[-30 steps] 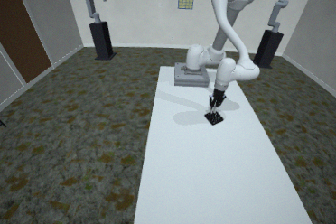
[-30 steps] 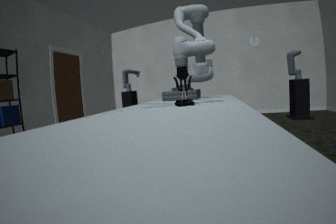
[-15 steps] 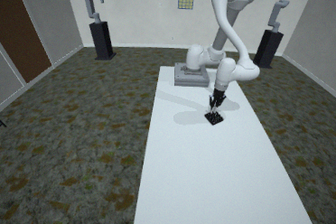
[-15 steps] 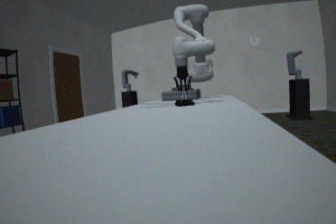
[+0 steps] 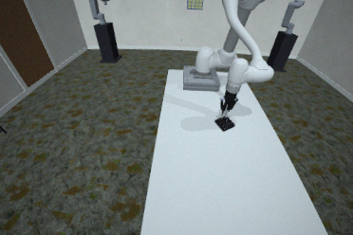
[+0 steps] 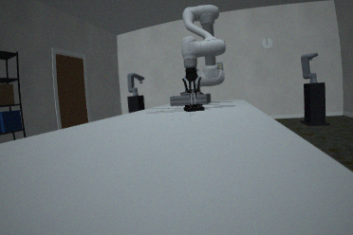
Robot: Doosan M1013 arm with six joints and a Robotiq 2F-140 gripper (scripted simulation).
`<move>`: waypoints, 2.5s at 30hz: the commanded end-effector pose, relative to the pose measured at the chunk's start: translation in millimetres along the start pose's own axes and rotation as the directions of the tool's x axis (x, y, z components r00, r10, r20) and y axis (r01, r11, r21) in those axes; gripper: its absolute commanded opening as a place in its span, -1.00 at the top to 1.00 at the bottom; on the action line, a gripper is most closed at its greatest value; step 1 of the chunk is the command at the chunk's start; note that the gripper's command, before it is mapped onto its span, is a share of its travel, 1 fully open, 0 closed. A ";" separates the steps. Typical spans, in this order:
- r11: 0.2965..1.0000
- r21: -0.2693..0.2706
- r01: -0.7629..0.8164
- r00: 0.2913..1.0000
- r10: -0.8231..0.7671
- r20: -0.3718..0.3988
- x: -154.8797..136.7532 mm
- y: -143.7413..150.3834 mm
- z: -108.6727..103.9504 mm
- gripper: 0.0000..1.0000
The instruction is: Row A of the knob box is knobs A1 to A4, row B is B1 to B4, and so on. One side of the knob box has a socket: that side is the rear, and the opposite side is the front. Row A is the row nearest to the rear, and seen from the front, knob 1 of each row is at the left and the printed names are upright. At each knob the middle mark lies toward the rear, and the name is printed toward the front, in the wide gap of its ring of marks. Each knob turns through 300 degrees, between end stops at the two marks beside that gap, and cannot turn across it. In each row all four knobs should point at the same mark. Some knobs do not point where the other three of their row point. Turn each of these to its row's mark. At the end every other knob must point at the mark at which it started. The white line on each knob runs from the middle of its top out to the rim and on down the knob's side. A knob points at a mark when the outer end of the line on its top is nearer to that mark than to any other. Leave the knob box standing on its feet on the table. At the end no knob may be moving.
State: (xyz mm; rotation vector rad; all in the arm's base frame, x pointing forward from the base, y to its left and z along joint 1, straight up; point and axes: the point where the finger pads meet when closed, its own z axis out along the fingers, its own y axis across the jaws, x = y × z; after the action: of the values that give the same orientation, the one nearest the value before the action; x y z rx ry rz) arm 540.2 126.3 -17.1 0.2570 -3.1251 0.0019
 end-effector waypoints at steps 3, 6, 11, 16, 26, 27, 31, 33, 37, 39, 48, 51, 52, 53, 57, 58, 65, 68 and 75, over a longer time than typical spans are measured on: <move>1.000 0.000 0.000 1.000 0.000 0.000 0.0 0.0 -9.4 0.77; 1.000 0.000 0.000 1.000 0.000 0.000 0.0 0.0 -16.9 0.77; 1.000 0.000 0.000 1.000 0.000 0.000 0.0 0.0 -22.7 0.77; 1.000 0.000 0.000 1.000 0.000 0.000 0.0 0.0 -22.9 0.77; 1.000 0.000 0.000 1.000 0.000 0.000 0.0 0.0 -23.1 -1.00; 1.000 0.000 0.000 1.000 0.000 0.000 0.0 0.0 -23.6 -1.00; 1.000 0.000 0.000 1.000 0.000 0.000 0.0 0.0 -30.6 -1.00; 1.000 0.000 0.000 1.000 0.000 0.000 0.0 0.0 -33.7 -1.00; 1.000 0.000 0.000 1.000 0.000 0.000 0.0 0.0 -46.5 -1.00; 1.000 0.000 0.000 1.000 0.000 0.000 0.0 0.0 -57.4 -1.00; 1.000 0.000 0.000 1.000 0.000 0.000 0.0 0.0 -108.5 -1.00; 1.000 0.000 0.000 1.000 0.000 0.000 0.0 0.0 -112.4 -1.00; 1.000 0.000 0.000 1.000 0.000 0.000 0.0 0.0 -115.6 -1.00; 1.000 0.000 0.000 1.000 0.000 0.000 0.0 0.0 -118.1 -1.00; 1.000 0.000 0.000 1.000 0.000 0.000 0.0 0.0 -122.1 -1.00; 1.000 0.000 0.000 1.000 0.000 0.000 0.0 0.0 -122.1 -1.00; 1.000 0.000 0.000 1.000 0.000 0.000 0.0 0.0 -122.1 -1.00; 1.000 0.000 0.000 1.000 0.000 0.000 0.0 0.0 -122.1 -1.00; 1.000 0.000 0.000 1.000 0.000 0.000 0.0 0.0 -122.1 -1.00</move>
State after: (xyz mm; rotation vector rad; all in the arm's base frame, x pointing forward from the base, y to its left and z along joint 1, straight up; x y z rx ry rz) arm 540.9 126.5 104.9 0.2570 -3.1252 0.0019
